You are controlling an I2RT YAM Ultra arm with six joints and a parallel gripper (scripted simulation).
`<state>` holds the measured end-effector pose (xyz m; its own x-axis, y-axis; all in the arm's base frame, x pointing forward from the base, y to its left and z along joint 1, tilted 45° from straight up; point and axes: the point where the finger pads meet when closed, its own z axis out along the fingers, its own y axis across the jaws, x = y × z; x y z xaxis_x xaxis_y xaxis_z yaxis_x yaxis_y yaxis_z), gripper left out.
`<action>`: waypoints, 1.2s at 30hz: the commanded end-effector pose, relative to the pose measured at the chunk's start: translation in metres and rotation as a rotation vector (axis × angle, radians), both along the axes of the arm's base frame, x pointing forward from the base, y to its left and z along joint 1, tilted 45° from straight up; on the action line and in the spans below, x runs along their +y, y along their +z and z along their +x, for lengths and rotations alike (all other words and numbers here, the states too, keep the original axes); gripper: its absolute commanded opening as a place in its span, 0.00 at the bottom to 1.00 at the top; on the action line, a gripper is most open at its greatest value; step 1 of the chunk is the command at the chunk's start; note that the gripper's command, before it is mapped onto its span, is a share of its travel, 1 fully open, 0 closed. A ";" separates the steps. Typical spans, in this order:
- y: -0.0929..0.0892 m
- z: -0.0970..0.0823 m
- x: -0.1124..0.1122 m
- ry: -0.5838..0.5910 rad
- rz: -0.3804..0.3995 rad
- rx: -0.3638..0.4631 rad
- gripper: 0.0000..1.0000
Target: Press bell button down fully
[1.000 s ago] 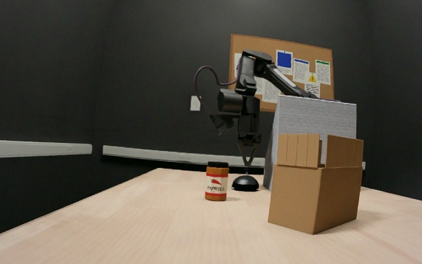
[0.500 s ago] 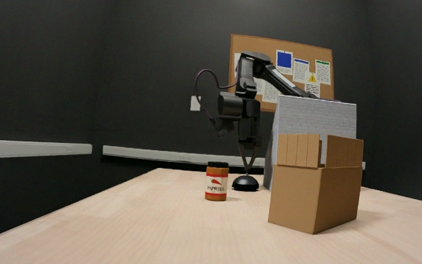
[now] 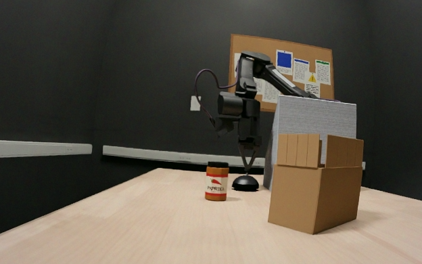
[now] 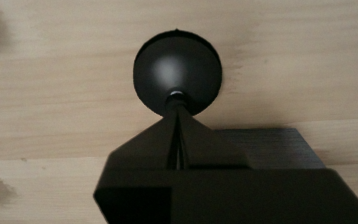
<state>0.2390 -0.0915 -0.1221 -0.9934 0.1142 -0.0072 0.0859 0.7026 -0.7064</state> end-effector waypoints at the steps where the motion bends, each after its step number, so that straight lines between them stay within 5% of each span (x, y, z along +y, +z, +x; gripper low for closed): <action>1: -0.001 0.000 0.001 0.022 -0.012 -0.001 0.00; 36: -0.005 -0.001 -0.001 0.023 -0.012 0.003 0.00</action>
<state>0.2394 -0.0935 -0.1228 -0.9934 0.1147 -0.0090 0.0876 0.7039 -0.7049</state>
